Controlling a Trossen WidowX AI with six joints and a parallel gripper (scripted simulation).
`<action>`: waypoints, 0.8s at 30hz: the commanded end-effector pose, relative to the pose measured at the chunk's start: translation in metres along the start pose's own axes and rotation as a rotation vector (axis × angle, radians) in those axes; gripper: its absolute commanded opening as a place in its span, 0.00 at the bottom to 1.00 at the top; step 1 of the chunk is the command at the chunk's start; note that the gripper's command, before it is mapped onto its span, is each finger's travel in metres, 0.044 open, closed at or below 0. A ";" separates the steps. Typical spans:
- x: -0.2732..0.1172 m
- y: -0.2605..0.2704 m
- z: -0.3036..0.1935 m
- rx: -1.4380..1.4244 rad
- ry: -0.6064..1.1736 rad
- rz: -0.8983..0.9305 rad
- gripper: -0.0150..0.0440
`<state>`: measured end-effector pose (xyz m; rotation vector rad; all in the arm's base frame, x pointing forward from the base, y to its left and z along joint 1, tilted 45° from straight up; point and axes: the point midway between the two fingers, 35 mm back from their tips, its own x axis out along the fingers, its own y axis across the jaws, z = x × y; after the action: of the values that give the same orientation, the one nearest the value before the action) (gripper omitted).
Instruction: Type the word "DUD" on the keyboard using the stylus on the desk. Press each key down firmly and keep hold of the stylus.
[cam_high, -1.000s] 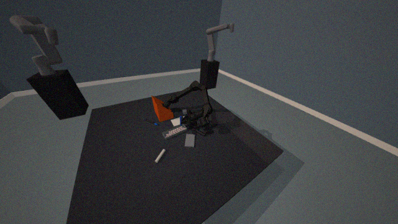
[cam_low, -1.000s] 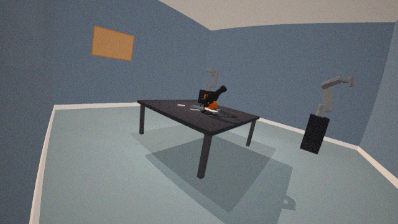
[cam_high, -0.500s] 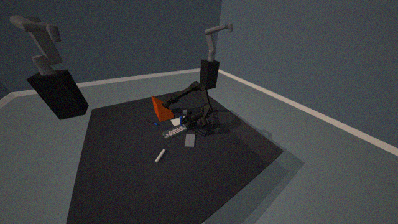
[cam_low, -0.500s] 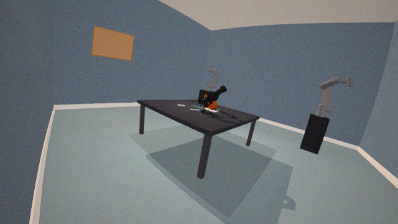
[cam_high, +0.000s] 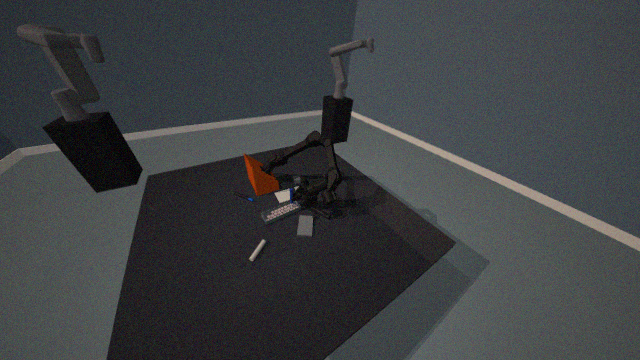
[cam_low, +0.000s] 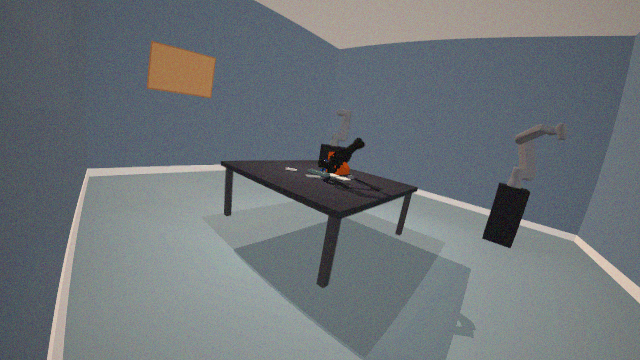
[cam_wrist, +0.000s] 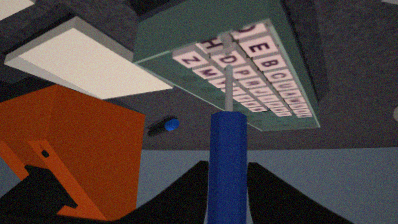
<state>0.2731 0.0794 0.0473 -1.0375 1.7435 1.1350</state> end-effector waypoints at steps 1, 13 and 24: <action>0.001 0.000 0.002 0.004 -0.003 0.003 0.39; 0.004 0.000 0.006 0.004 -0.003 0.003 0.39; 0.004 0.000 0.006 0.004 -0.003 0.003 0.39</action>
<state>0.2735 0.0840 0.0427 -1.0379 1.7432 1.1331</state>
